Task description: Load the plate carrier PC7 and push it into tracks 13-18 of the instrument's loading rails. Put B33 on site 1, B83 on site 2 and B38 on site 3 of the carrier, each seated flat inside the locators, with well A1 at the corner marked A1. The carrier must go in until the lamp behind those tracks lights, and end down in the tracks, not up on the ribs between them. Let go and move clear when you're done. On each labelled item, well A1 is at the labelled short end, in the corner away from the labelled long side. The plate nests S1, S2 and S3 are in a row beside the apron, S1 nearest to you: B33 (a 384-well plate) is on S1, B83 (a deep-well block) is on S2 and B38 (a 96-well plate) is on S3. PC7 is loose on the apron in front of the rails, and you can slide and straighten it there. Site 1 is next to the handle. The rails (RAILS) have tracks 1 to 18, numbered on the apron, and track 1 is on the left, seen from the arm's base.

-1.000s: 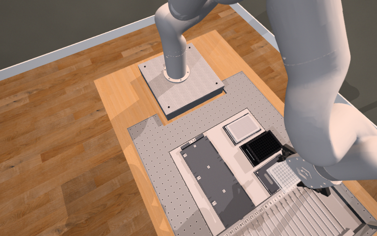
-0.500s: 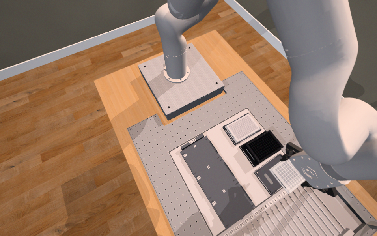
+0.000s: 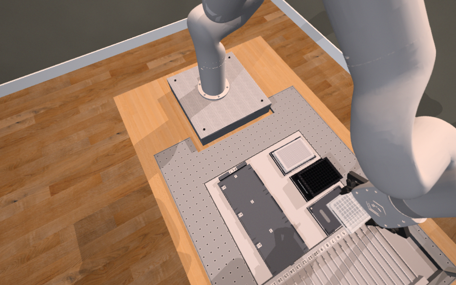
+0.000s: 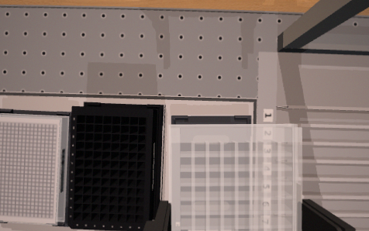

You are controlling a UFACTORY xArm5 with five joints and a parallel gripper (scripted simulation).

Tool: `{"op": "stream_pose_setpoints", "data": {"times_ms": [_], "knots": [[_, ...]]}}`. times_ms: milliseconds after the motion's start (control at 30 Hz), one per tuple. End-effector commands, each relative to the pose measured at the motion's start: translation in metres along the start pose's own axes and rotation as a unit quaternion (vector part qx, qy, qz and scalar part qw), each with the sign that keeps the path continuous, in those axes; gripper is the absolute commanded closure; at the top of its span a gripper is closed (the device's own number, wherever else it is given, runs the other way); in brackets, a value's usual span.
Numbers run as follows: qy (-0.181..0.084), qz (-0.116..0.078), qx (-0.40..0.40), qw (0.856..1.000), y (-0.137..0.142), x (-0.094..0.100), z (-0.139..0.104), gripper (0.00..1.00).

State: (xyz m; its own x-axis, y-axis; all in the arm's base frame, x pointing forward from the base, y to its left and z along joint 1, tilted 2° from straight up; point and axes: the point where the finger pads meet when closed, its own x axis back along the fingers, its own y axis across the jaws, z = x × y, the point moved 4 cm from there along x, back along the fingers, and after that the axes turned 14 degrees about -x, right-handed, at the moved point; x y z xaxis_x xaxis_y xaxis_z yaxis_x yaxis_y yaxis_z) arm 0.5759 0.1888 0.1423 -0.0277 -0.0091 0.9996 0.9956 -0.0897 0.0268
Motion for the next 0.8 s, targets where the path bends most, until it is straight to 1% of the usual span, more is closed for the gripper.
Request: {"op": "stream_pose_setpoints", "data": {"times_ms": [0,200,267,767], "knots": [[0.001,-0.002,0.001,1.0,0.005,0.002,-0.018,1.0],[0.001,-0.002,0.001,1.0,0.011,0.002,-0.047,1.0],[0.001,-0.002,0.001,1.0,0.011,0.002,-0.047,1.0],[0.001,-0.002,0.001,1.0,0.027,0.002,-0.121,1.0]]}}
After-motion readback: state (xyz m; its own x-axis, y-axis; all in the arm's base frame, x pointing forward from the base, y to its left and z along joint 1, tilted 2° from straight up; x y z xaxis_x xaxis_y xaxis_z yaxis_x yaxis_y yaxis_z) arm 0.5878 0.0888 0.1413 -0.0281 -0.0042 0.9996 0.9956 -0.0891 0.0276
